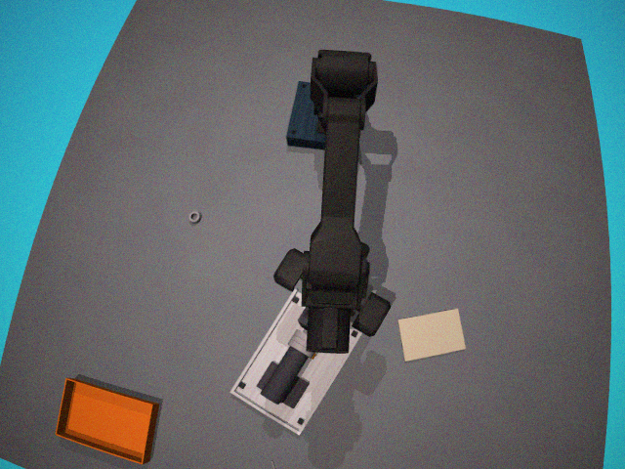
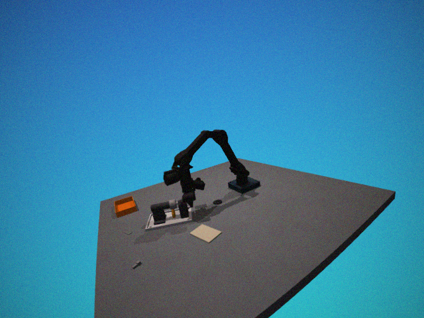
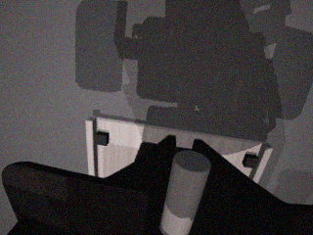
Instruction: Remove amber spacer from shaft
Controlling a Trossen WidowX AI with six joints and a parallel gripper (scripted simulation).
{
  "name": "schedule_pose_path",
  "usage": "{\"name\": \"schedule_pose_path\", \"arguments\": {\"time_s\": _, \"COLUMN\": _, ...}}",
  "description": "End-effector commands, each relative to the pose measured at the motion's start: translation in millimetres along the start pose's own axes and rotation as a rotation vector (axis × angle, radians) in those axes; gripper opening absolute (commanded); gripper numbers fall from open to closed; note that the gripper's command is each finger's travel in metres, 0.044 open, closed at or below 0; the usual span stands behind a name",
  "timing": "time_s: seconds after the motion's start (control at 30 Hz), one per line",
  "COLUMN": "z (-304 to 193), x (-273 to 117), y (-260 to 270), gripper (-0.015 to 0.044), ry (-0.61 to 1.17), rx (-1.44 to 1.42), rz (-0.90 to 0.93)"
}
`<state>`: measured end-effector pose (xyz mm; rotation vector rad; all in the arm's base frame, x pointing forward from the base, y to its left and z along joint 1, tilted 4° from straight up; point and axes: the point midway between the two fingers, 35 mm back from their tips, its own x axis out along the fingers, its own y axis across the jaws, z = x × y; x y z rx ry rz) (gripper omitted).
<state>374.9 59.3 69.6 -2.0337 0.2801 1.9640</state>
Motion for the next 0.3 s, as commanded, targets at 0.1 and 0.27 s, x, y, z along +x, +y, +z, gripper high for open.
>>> {"name": "schedule_pose_path", "arguments": {"time_s": 0.1, "z": 0.2, "x": 0.1, "y": -0.1, "gripper": 0.021, "ry": 0.0, "rx": 0.0, "rz": 0.0}}
{"name": "schedule_pose_path", "arguments": {"time_s": 0.27, "z": 0.0, "x": -2.4, "y": -0.2, "gripper": 0.0341, "ry": 0.0, "rx": 0.0, "rz": 0.0}}
